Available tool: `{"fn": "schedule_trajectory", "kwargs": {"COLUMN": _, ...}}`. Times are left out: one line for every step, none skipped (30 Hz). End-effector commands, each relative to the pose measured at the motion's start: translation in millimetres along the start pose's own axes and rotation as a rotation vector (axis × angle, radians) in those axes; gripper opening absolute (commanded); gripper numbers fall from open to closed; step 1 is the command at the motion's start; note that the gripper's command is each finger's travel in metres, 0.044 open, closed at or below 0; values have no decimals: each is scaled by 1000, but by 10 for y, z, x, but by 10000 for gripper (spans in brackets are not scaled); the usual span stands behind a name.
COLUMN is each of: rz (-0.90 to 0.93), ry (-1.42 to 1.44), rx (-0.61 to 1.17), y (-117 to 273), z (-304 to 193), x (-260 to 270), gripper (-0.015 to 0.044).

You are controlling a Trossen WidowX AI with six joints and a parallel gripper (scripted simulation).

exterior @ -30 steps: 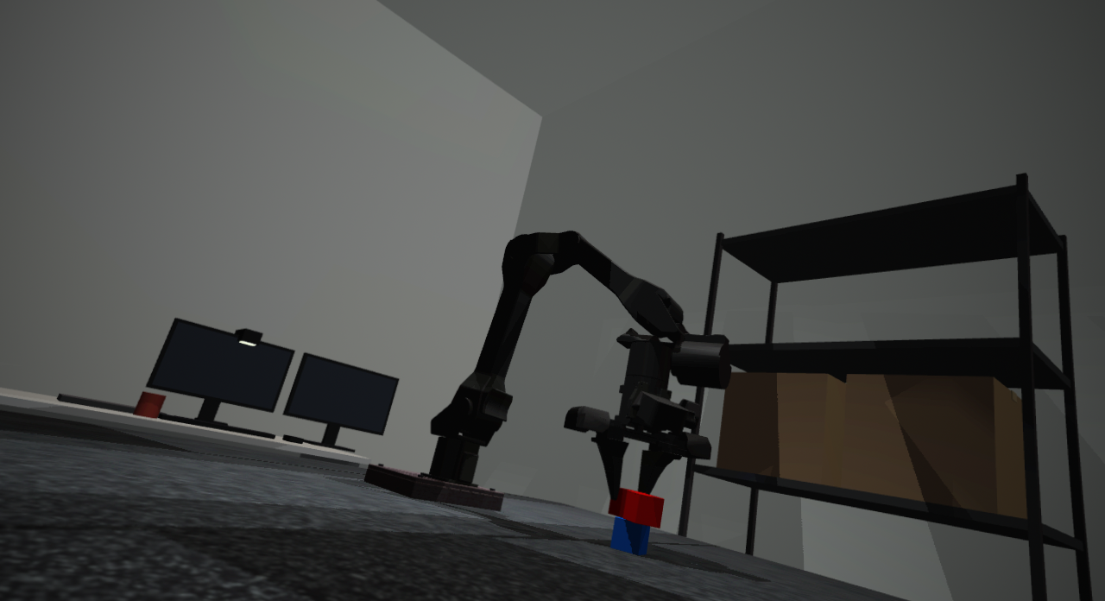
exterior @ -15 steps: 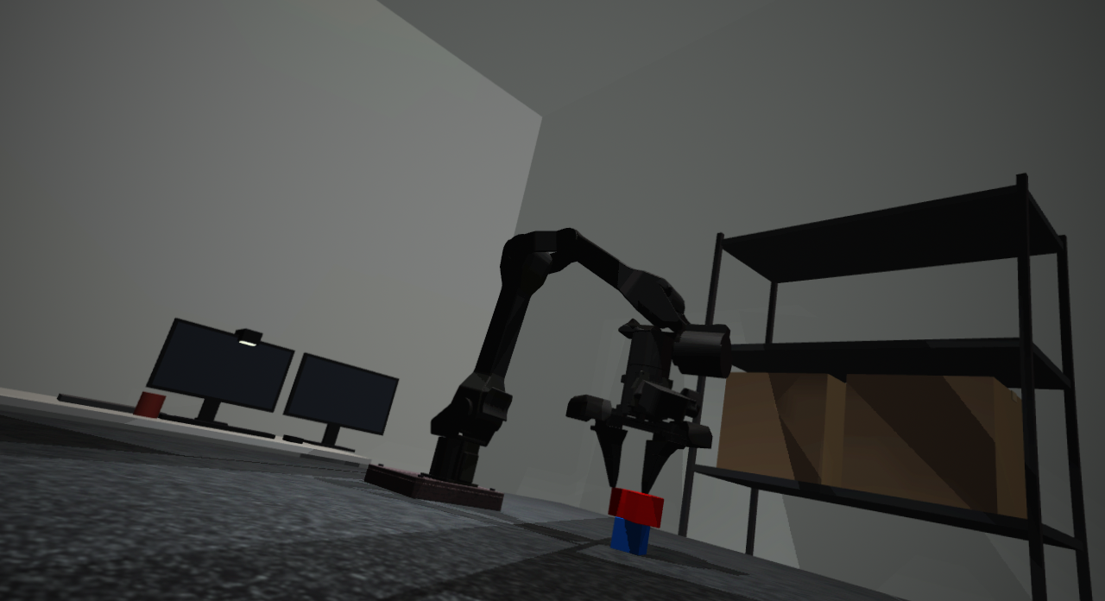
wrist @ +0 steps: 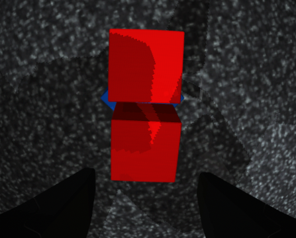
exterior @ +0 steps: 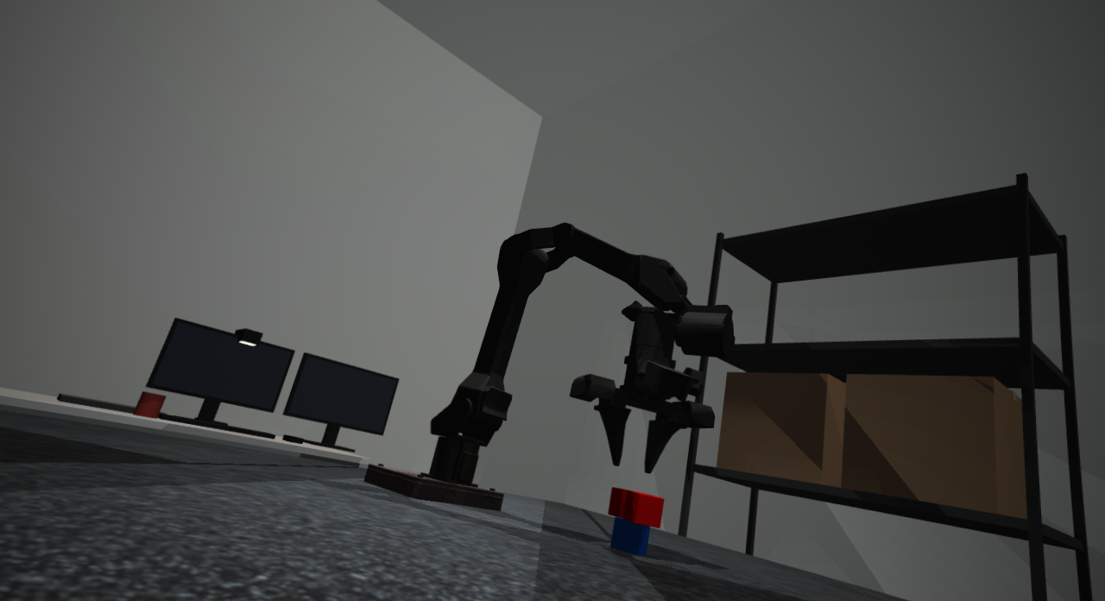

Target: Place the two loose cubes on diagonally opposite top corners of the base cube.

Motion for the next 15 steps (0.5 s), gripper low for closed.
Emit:
{"fn": "schedule_trajectory", "kwargs": {"rz": 2, "ry": 1, "rx": -2, "y": 70, "z": 2, "x": 1, "gripper": 205}}
{"fn": "schedule_trajectory", "kwargs": {"rz": 2, "ry": 1, "rx": -2, "y": 88, "z": 2, "x": 1, "gripper": 205}}
{"fn": "schedule_trajectory", "kwargs": {"rz": 2, "ry": 1, "rx": -2, "y": 107, "z": 2, "x": 1, "gripper": 205}}
{"fn": "schedule_trajectory", "kwargs": {"rz": 2, "ry": 1, "rx": -2, "y": 125, "z": 2, "x": 1, "gripper": 205}}
{"fn": "schedule_trajectory", "kwargs": {"rz": 2, "ry": 1, "rx": -2, "y": 143, "z": 2, "x": 1, "gripper": 205}}
{"fn": "schedule_trajectory", "kwargs": {"rz": 2, "ry": 1, "rx": -2, "y": 162, "z": 2, "x": 1, "gripper": 205}}
{"fn": "schedule_trajectory", "kwargs": {"rz": 2, "ry": 1, "rx": -2, "y": 180, "z": 2, "x": 1, "gripper": 205}}
{"fn": "schedule_trajectory", "kwargs": {"rz": 2, "ry": 1, "rx": -2, "y": 199, "z": 2, "x": 1, "gripper": 205}}
{"fn": "schedule_trajectory", "kwargs": {"rz": 2, "ry": 1, "rx": -2, "y": 217, "z": 2, "x": 1, "gripper": 205}}
{"fn": "schedule_trajectory", "kwargs": {"rz": 2, "ry": 1, "rx": -2, "y": 228, "z": 2, "x": 1, "gripper": 205}}
{"fn": "schedule_trajectory", "kwargs": {"rz": 2, "ry": 1, "rx": -2, "y": 228, "z": 2, "x": 1, "gripper": 205}}
{"fn": "schedule_trajectory", "kwargs": {"rz": 2, "ry": 1, "rx": -2, "y": 228, "z": 2, "x": 1, "gripper": 205}}
{"fn": "schedule_trajectory", "kwargs": {"rz": 3, "ry": 1, "rx": -2, "y": 232, "z": 2, "x": 1, "gripper": 231}}
{"fn": "schedule_trajectory", "kwargs": {"rz": 3, "ry": 0, "rx": -2, "y": 245, "z": 2, "x": 1, "gripper": 258}}
{"fn": "schedule_trajectory", "kwargs": {"rz": 3, "ry": 0, "rx": -2, "y": 259, "z": 2, "x": 1, "gripper": 284}}
Point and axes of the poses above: the point midway between the two fingers, 35 mm back from their tips, its own y axis back along the fingers, its own x axis across the jaws, z = x × y, the point moved 7 cm from there along y, back along the fingers, and after that the axes turned 10 degrees about -y, right-handed, at the moved point
